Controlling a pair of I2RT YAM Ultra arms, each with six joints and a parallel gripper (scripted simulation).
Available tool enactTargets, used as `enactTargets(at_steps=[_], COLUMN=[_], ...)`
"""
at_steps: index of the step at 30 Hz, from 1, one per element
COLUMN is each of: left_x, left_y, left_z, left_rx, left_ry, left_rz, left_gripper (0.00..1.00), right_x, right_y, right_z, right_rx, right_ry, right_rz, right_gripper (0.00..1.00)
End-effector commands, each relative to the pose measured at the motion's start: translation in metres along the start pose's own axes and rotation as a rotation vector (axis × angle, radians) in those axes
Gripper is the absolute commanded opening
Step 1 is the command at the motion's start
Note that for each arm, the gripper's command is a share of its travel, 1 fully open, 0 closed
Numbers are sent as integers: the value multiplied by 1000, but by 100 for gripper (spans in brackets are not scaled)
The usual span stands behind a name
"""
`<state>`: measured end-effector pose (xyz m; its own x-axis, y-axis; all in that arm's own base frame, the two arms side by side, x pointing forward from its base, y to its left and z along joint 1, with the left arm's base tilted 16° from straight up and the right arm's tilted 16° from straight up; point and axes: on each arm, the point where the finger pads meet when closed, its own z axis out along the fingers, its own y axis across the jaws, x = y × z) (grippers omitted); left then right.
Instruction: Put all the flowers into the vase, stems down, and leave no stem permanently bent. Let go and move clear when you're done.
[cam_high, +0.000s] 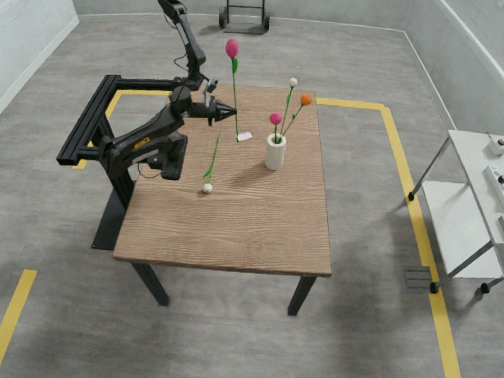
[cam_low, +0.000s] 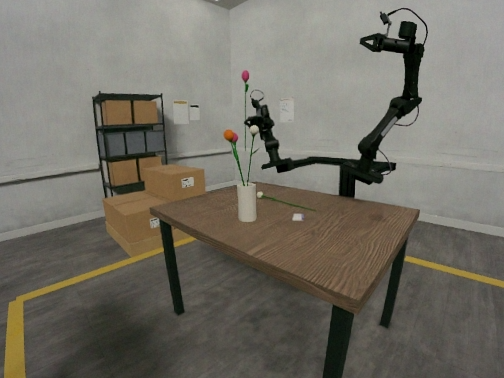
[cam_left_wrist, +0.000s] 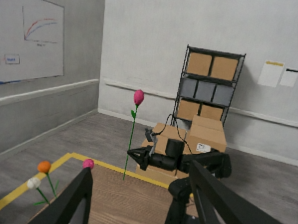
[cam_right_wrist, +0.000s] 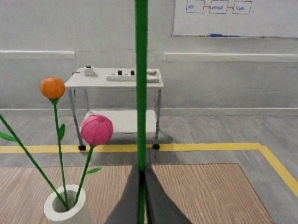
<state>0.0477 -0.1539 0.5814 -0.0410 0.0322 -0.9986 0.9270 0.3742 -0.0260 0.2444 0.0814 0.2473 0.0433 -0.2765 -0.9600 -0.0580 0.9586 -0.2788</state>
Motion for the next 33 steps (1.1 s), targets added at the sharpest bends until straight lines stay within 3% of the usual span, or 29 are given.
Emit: enactTargets(at_steps=[1,4,9,14,27,31,33], left_x=[-9,-8,2,-1,64,71,94], left_y=[14,14,16,18,32,34,37], left_z=[-2,4,40,35,153,157,181], left_rx=[3,-1,-13,-24,-99,-114,-128], left_ry=[-54,-51,-6,-45,42,20,51], left_rz=[20,22,34,33,89,96,106], left_gripper=[70,70,70,70,70,70,70], right_x=[-1,-1,-1,-1,-1,-1,-1], right_y=[5,5,5,5,5,5,5], right_z=[1,1,1,1,1,1,1], right_rx=[-15,-15,-15,-15,-15,-15,-15], right_ry=[-4,-4,-4,-4,-4,-4,-4], right_rz=[-5,-5,-5,-5,-5,-5,-5], right_gripper=[0,0,0,0,0,0,0])
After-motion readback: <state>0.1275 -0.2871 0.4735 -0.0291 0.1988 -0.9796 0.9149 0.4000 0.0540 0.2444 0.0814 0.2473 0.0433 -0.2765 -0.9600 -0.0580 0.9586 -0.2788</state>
